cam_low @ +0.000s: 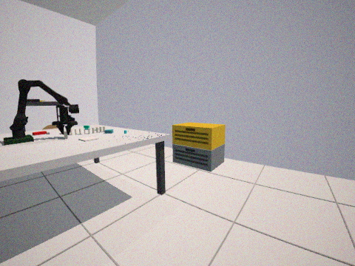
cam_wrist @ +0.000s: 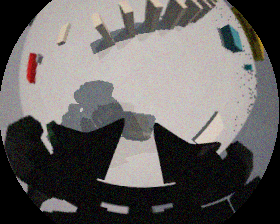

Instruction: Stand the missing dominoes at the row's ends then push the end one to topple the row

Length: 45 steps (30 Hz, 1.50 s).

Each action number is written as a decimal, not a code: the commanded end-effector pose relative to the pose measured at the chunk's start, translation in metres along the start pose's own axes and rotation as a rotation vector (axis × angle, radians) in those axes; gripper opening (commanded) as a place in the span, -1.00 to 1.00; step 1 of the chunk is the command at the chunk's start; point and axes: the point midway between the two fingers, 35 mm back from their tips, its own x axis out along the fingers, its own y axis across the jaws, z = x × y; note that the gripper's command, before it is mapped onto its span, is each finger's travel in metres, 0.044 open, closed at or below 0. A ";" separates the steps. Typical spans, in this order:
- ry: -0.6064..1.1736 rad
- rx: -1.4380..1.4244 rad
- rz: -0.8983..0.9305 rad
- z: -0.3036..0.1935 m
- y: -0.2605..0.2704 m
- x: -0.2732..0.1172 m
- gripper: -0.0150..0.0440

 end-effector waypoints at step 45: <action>0.001 1.039 0.010 0.109 0.097 -0.137 -0.13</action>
